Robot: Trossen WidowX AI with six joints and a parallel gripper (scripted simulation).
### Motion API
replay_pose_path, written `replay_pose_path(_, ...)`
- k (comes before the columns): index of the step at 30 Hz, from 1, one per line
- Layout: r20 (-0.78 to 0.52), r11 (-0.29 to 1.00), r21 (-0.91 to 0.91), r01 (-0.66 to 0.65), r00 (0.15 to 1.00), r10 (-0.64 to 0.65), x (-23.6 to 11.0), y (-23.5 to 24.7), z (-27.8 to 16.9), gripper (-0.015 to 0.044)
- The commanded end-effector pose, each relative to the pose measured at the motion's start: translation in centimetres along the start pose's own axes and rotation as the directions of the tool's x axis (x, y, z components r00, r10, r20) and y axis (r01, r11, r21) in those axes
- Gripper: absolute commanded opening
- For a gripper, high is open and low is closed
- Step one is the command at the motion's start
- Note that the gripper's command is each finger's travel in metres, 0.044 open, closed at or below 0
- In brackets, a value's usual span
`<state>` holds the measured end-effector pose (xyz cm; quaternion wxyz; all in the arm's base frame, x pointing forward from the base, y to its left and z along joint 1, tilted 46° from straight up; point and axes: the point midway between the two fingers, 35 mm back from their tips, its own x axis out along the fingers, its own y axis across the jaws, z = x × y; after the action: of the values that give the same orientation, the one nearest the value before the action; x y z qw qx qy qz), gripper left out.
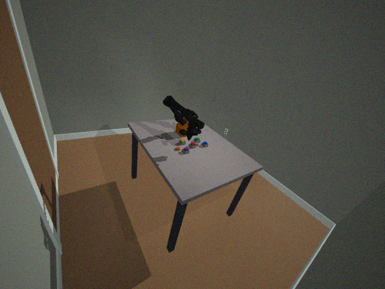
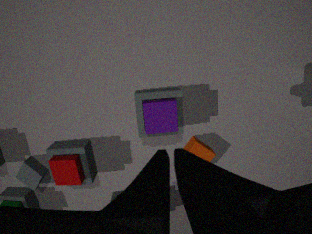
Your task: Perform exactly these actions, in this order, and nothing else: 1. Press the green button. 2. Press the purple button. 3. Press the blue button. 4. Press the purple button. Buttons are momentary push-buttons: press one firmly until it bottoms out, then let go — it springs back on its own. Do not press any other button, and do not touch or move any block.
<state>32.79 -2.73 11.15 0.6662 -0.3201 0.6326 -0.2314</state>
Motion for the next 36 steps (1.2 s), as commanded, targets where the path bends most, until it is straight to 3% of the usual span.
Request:
replay_pose_path(1, -0.003, 1.0, -0.031, 0.006, 1.0, -0.006, 0.0, -0.4, -0.3, 0.002)
replay_pose_path(4, -0.003, 1.0, -0.031, 0.005, 1.0, -0.005, 1.0, -0.3, -0.2, 0.002)
replay_pose_path(8, -0.003, 1.0, -0.03, 0.008, 1.0, -0.008, 5.9, -0.5, -0.3, 0.002)
replay_pose_path(36, -0.003, 0.999, -0.03, 0.01, 1.0, -0.01, 9.6, -0.5, -0.4, 0.002)
